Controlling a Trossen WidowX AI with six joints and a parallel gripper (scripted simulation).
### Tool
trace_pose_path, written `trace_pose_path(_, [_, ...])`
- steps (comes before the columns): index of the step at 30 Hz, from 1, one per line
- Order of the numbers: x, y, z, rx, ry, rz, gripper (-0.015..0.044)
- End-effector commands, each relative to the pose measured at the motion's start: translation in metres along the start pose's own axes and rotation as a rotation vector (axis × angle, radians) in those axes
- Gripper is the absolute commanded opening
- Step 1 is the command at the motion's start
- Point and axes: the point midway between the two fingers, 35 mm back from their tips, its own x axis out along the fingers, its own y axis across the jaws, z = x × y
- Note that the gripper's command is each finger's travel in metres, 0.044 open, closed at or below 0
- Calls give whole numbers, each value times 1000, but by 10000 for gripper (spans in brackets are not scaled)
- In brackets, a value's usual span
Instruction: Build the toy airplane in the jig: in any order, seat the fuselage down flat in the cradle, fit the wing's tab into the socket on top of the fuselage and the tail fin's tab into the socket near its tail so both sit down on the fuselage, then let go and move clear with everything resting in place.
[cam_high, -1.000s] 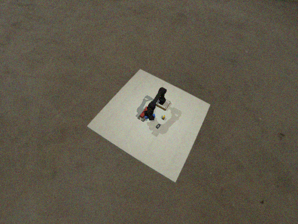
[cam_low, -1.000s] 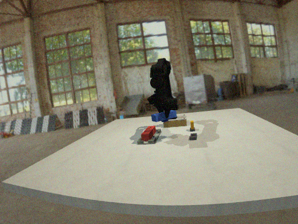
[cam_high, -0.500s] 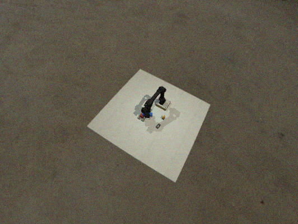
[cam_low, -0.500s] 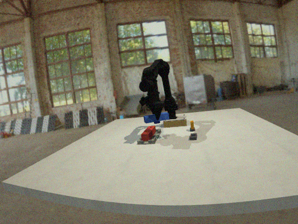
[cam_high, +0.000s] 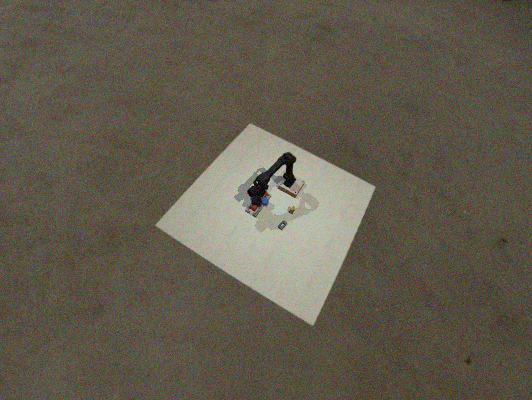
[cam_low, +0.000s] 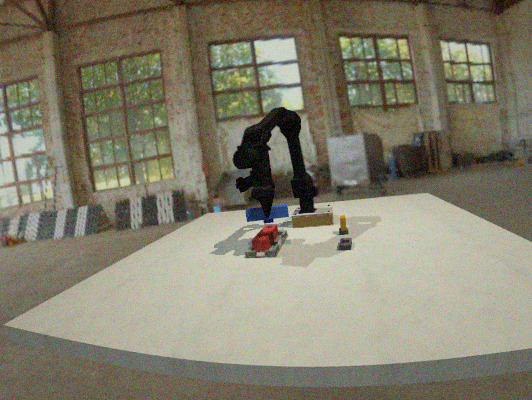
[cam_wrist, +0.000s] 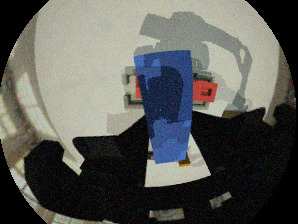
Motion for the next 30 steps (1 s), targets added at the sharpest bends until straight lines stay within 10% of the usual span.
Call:
trace_pose_path(1, [3,-10,11,87,-6,-4,0])
trace_pose_path(8, [6,-22,23,187,-9,-5,0])
trace_pose_path(16, [6,-22,23,187,-9,-5,195])
trace_pose_path(30, [6,-22,23,187,-9,-5,195])
